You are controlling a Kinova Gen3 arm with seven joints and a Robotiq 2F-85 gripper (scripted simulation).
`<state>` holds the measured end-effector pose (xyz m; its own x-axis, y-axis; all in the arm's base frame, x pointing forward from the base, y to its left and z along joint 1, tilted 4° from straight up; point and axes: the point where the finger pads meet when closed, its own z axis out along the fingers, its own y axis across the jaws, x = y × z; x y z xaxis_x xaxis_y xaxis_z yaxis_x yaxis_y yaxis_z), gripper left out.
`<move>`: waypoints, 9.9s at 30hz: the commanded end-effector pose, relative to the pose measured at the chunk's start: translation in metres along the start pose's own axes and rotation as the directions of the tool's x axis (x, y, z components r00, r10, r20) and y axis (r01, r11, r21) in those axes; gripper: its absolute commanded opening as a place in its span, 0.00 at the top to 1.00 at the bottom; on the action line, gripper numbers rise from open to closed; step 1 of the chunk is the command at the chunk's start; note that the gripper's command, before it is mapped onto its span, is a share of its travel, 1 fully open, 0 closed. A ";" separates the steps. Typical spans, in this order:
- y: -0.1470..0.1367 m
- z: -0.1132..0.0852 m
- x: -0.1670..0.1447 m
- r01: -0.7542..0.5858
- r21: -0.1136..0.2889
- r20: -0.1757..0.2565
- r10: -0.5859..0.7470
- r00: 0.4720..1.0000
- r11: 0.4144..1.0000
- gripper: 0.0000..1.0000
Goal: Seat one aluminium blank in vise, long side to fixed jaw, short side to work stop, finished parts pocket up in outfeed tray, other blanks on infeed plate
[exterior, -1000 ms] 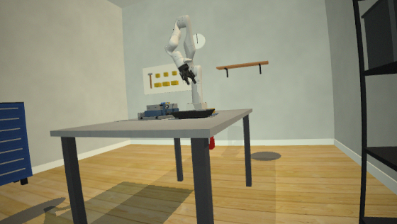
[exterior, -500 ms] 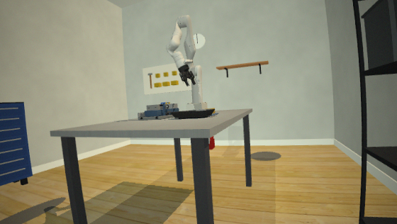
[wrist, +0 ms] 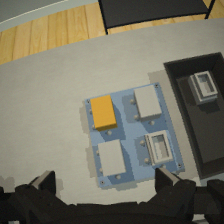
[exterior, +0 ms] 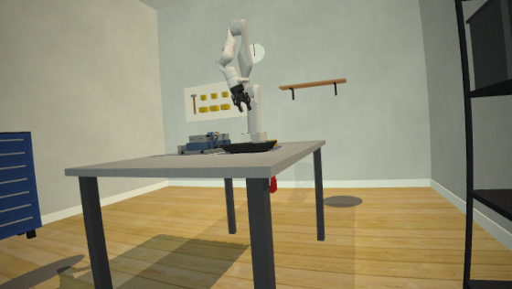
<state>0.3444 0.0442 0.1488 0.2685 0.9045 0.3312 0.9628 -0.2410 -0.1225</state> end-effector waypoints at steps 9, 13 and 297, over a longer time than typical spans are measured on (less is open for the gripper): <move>0.000 0.002 -0.002 0.007 -0.007 0.036 -0.006 0.999 1.000 0.00; 0.000 0.002 -0.002 0.007 -0.007 0.036 -0.006 0.999 1.000 0.00; 0.036 0.050 -0.032 0.058 -0.158 0.292 -0.009 0.956 0.986 1.00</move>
<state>0.3651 0.0239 0.0791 0.2399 0.9700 0.0399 0.9699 -0.2413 0.0323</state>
